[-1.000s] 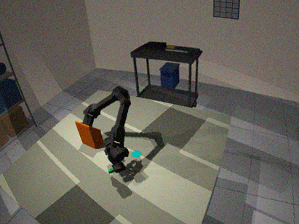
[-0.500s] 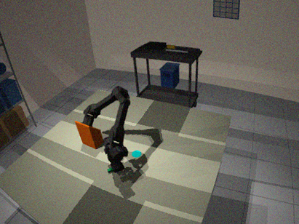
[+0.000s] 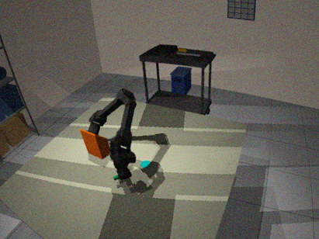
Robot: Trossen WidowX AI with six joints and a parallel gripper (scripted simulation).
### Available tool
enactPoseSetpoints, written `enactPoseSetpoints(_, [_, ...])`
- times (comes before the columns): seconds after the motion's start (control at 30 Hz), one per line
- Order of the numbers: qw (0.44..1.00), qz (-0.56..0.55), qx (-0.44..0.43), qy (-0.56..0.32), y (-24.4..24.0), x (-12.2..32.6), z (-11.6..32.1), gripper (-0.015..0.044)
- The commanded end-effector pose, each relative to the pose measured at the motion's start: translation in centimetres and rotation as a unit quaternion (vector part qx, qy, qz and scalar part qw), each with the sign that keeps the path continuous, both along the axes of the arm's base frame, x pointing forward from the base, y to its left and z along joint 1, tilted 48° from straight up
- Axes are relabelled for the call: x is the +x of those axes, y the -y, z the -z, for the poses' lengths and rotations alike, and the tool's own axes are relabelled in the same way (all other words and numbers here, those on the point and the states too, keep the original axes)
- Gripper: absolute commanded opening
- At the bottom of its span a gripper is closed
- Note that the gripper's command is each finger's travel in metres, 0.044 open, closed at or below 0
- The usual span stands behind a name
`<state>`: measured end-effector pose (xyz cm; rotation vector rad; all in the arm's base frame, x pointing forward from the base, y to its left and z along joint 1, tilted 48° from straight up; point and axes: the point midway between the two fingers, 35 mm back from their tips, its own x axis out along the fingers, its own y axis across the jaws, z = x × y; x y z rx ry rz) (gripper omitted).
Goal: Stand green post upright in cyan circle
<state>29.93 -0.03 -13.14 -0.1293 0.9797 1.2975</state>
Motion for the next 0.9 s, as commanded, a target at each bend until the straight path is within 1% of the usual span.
enactPoseSetpoints(0.0, [1.000,-0.002,-0.004,0.008,1.1,0.5,-1.0,0.0023])
enactPoseSetpoints(0.7, [1.000,-0.006,-0.005,0.017,5.4,0.4,-5.0,0.0023])
enactPoseSetpoints(0.87, [1.000,-0.001,-0.006,0.011,5.5,0.4,-5.3,0.0023])
